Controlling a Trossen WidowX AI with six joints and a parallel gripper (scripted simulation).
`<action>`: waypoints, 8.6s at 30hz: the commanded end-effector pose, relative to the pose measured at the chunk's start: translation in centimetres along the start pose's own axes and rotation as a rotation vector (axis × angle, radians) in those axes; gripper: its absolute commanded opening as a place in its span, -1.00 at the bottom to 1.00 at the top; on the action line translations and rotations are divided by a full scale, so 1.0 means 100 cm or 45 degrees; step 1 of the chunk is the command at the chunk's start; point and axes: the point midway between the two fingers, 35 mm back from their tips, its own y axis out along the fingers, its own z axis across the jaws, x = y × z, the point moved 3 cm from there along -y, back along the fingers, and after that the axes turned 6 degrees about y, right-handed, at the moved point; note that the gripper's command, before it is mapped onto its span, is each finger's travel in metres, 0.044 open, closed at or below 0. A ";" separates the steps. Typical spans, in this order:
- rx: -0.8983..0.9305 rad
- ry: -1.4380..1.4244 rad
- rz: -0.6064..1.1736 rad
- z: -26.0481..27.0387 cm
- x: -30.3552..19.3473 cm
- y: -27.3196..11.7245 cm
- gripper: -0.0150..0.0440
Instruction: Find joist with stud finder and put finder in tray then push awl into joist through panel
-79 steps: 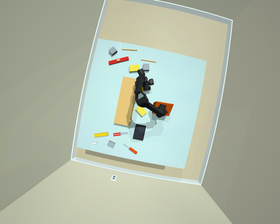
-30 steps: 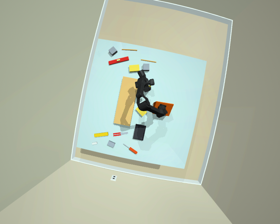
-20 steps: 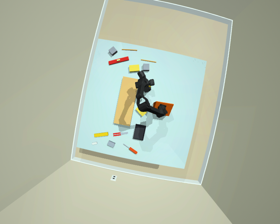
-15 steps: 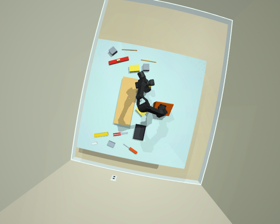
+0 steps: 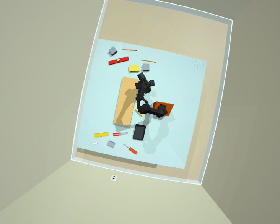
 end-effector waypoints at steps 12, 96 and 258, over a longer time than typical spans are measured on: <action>-0.010 0.005 0.089 0.000 0.003 -0.001 -0.49; -0.053 0.009 0.579 0.003 0.026 0.007 -0.49; -0.125 -0.007 1.229 0.008 0.078 0.046 0.58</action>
